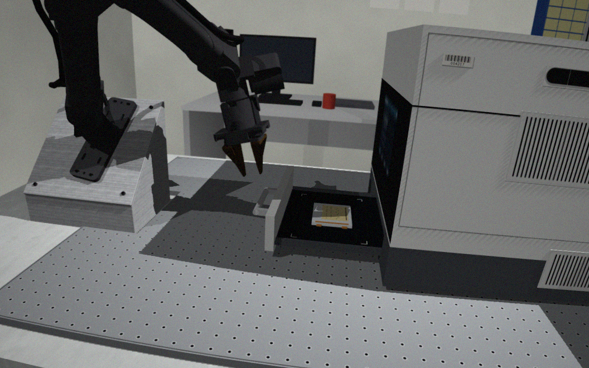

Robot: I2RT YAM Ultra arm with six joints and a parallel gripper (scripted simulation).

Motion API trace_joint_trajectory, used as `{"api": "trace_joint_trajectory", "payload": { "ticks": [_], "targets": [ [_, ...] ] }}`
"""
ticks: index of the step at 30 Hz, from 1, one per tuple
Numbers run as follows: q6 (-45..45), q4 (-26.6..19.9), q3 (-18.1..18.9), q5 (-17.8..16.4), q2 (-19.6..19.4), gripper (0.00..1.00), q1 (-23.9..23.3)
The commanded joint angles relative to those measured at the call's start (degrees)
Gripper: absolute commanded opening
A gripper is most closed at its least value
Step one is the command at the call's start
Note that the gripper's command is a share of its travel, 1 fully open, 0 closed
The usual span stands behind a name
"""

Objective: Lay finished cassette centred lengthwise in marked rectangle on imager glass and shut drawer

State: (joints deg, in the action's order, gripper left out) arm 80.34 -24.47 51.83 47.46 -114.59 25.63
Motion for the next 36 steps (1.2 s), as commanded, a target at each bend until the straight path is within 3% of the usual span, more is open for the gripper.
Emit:
{"api": "trace_joint_trajectory", "payload": {
  "ticks": [1, 23, 26, 36],
  "targets": [
    [0.3, 0.8, 0.8, -0.9, 1.8, 0.35, 0.6],
    [0.3, 0.8, 0.8, -0.9, 1.8, 0.35, 0.6],
    [1.2, 2.1, -1.1, -0.9, 0.2, 0.35, -0.7],
    [3.9, 6.3, -2.0, -1.1, -2.1, 0.35, -2.0]
  ]
}}
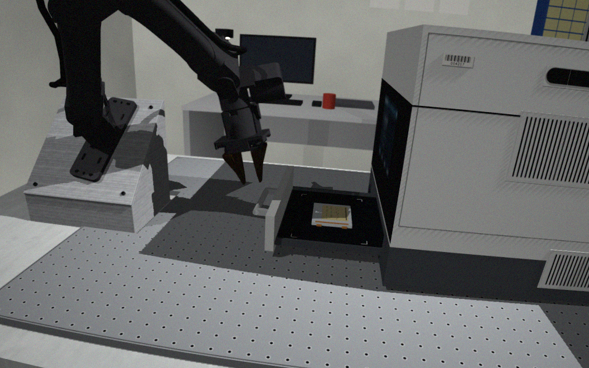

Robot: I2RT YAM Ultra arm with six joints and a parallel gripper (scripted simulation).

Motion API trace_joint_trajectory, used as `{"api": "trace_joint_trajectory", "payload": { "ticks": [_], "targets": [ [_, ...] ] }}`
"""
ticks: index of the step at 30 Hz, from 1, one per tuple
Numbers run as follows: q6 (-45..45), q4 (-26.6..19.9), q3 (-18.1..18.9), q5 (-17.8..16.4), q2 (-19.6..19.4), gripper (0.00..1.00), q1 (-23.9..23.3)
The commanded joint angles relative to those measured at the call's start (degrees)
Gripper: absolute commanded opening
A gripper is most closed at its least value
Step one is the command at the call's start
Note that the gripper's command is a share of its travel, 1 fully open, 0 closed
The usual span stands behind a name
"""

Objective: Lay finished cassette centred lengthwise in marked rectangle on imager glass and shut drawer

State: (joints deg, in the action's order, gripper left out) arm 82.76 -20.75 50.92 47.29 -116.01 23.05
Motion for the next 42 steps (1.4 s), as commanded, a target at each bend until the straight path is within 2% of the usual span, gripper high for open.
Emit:
{"api": "trace_joint_trajectory", "payload": {
  "ticks": [1, 3, 4, 10, 18, 21, 22, 42],
  "targets": [
    [1.7, 3.0, -1.1, -0.9, -0.8, 0.35, 0.5],
    [1.7, 3.0, -1.1, -0.9, -0.8, 0.35, 0.5],
    [2.1, 3.5, 1.2, -0.9, 0.0, 0.35, 0.2],
    [3.6, 5.9, -1.5, -1.1, -1.9, 0.35, -0.7],
    [5.7, 9.3, -1.3, -1.3, -3.3, 0.35, -2.3],
    [6.0, 9.7, -1.6, -1.3, -2.6, 0.35, -2.6],
    [6.2, 10.0, -2.0, -1.4, -3.6, 0.35, -3.3],
    [10.8, 17.2, -2.3, -2.0, -6.9, 0.35, -6.4]
  ]
}}
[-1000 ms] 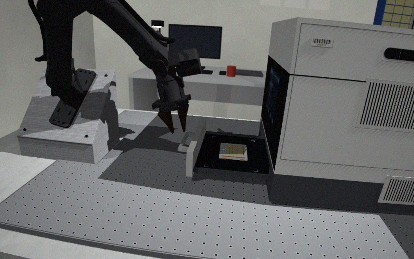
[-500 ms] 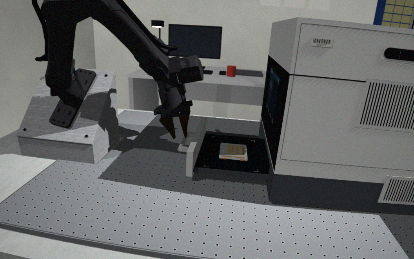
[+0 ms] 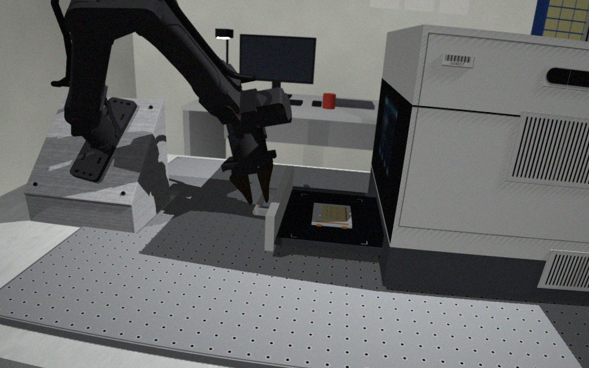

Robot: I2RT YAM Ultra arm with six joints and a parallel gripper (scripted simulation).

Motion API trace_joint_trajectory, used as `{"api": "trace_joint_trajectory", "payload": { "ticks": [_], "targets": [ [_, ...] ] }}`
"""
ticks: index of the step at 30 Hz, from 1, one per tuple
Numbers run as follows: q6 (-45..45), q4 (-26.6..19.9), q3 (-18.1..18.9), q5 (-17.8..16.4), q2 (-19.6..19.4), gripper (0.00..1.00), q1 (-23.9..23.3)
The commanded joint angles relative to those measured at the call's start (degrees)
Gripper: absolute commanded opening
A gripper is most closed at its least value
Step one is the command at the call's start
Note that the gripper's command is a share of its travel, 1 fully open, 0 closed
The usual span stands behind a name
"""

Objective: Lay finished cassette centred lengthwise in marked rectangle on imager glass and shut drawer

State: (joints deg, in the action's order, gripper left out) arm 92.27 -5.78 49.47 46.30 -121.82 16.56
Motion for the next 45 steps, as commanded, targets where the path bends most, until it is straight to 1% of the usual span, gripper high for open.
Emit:
{"api": "trace_joint_trajectory", "payload": {
  "ticks": [1, 5, 7, 18, 19, 21, 22, 40, 41, 44, 45],
  "targets": [
    [1.6, 2.6, -0.9, -1.1, -1.3, 0.35, 0.3],
    [2.2, 3.6, -1.0, -1.2, -1.9, 0.35, 0.0],
    [2.3, 3.7, -0.1, -1.2, -0.6, 0.35, 0.1],
    [1.9, 3.1, 0.1, -0.7, -0.9, 0.35, -0.1],
    [1.9, 3.1, 0.1, -0.7, -0.9, 0.00, -0.1],
    [1.9, 3.1, 0.0, -0.7, -0.9, 0.00, -0.1],
    [2.0, 2.4, -1.0, -1.2, -0.7, 0.00, 0.2],
    [1.8, 2.4, -1.0, -1.2, -0.7, 0.00, 0.2],
    [4.1, 7.6, -2.9, -1.3, 0.5, 0.00, -0.1],
    [8.9, 18.0, -7.5, -1.7, 1.4, 0.00, -1.0],
    [8.9, 18.0, -7.5, -1.7, 1.4, 0.00, -1.0]
  ]
}}
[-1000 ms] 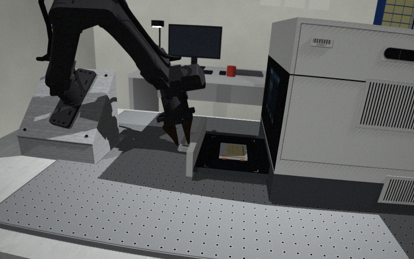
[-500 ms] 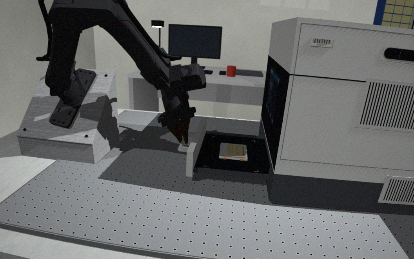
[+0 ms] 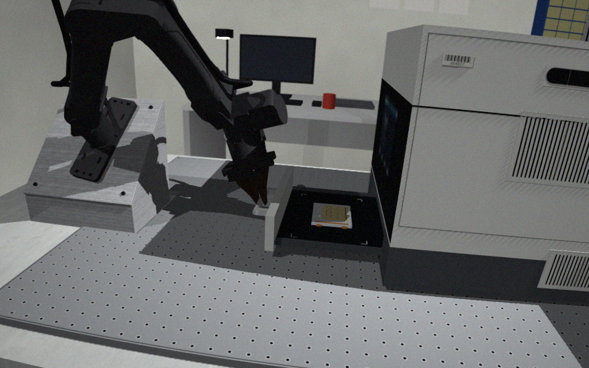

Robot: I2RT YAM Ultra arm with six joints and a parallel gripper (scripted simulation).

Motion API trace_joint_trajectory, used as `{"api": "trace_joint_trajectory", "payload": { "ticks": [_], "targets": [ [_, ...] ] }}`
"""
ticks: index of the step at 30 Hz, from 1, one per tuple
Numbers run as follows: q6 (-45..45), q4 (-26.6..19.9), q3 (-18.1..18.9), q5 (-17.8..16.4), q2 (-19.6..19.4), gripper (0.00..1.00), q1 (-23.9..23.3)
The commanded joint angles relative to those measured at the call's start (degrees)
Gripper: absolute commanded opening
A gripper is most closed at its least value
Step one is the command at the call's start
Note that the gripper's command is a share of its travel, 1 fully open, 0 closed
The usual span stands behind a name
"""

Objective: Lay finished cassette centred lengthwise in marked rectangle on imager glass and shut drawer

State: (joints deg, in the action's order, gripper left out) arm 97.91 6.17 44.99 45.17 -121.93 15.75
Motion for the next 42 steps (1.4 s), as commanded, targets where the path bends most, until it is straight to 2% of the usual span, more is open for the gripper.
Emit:
{"api": "trace_joint_trajectory", "payload": {
  "ticks": [1, 2, 5, 6, 37, 40, 41, 42],
  "targets": [
    [3.2, 6.0, -3.0, -0.6, 1.5, 0.00, -0.2],
    [4.4, 8.1, -3.7, -1.2, -0.5, 0.00, -0.4],
    [5.0, 8.7, -3.0, -1.4, -1.0, 0.00, -0.6],
    [5.1, 8.7, -0.6, -1.4, -1.0, 0.00, -0.6],
    [6.3, 3.5, 8.4, -1.8, -5.2, 0.00, -1.0],
    [6.3, 4.5, 8.5, -1.8, -5.2, 0.00, -1.0],
    [8.0, 8.4, 4.5, -2.3, -4.3, 0.00, -1.6],
    [9.5, 11.8, 3.1, -2.7, -4.0, 0.00, -1.7]
  ]
}}
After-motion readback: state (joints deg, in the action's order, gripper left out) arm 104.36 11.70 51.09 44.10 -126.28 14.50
